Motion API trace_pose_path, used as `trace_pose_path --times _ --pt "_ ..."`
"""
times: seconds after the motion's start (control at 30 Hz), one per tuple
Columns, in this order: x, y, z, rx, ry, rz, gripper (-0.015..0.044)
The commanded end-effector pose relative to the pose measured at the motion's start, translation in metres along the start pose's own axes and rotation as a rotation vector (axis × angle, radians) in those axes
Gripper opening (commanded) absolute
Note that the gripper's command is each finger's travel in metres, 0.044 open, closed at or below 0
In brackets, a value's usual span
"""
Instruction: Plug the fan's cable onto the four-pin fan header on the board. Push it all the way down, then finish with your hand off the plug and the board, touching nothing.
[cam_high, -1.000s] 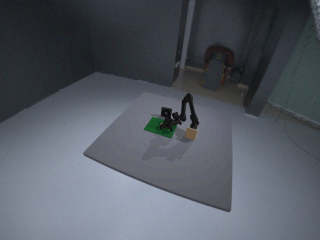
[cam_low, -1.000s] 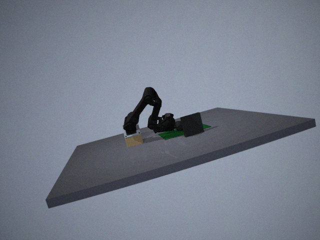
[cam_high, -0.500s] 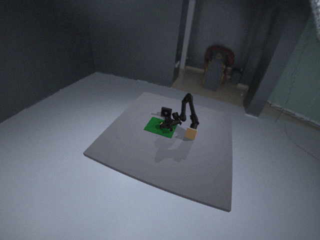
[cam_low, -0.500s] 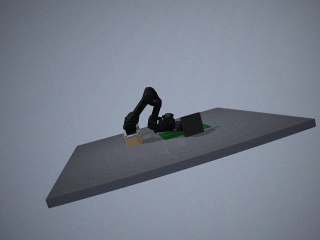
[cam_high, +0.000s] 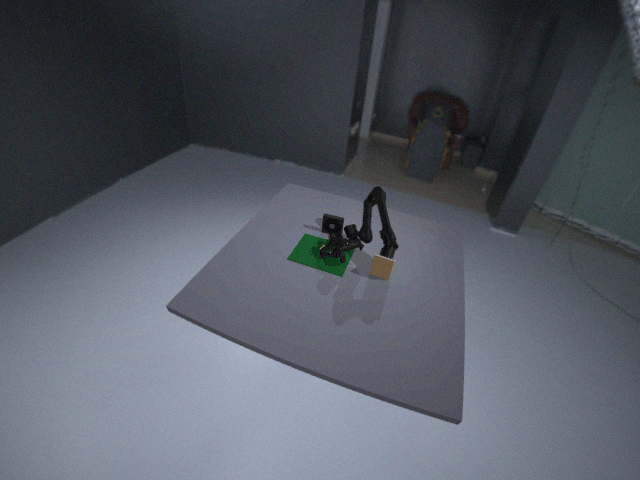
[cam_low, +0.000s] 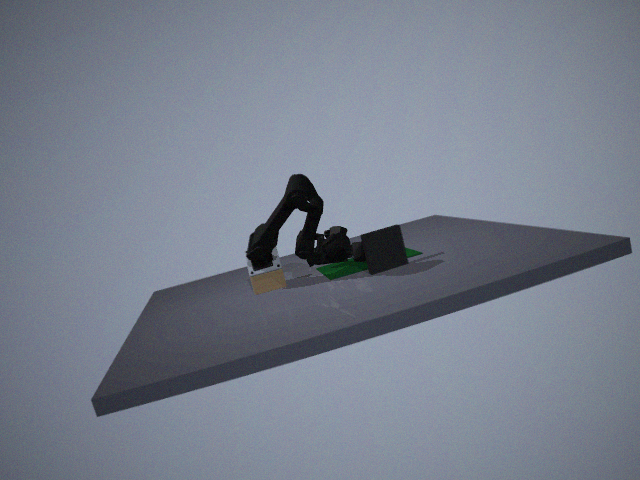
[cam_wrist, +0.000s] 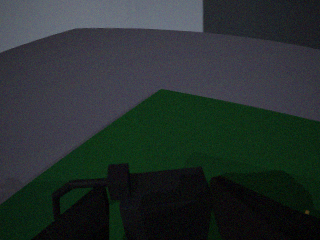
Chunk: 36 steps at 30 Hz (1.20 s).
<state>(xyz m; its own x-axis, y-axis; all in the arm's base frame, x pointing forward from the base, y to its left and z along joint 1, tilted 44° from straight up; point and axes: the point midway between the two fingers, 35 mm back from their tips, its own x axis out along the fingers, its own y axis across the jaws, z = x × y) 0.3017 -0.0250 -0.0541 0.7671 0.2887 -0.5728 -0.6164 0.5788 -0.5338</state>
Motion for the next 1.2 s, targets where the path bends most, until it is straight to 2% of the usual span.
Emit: trace_pose_path --times 0.0,0.53,1.17 --pt "0.0 0.0 0.0 0.0 0.0 0.0 0.0205" --pt "-0.002 -0.001 0.001 0.0 0.0 0.0 0.0205" --pt "-0.055 -0.014 0.024 -0.002 0.002 0.002 0.0205"
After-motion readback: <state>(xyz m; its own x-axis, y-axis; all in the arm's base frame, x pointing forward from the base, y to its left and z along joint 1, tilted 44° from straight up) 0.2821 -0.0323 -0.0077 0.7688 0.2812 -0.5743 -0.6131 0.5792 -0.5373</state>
